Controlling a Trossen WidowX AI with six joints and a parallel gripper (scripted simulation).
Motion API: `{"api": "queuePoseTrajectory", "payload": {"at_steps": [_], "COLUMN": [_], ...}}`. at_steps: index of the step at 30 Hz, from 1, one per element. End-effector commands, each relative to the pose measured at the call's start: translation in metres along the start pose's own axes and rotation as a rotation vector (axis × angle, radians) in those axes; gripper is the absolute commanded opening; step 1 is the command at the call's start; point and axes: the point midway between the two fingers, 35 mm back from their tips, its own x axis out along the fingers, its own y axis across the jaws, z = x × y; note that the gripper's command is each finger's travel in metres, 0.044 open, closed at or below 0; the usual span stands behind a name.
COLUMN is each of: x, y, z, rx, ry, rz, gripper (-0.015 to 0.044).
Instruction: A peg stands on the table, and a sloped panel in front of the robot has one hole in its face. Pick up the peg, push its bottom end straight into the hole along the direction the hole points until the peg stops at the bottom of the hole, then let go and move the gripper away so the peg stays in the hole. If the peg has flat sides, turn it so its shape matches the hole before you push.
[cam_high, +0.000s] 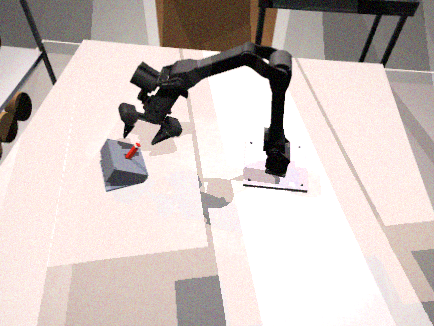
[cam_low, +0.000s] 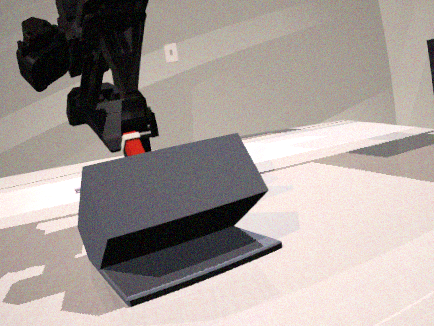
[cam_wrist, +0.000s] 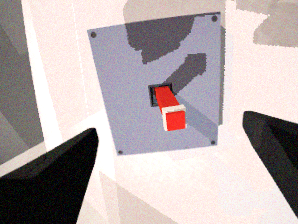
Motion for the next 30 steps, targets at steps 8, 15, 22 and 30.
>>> {"api": "queuePoseTrajectory", "payload": {"at_steps": [8, 15, 22, 30], "x": [-0.024, -0.037, -0.046, -0.056], "y": [0.002, 0.0, -0.002, -0.003], "z": [0.001, 0.001, 0.0, 0.0], "rx": [-0.003, -0.002, -0.001, -0.001], "ry": [-0.002, -0.003, -0.003, -0.003], "rz": [0.006, 0.005, 0.005, 0.004], "gripper": [0.044, 0.044, 0.044, 0.044]}}
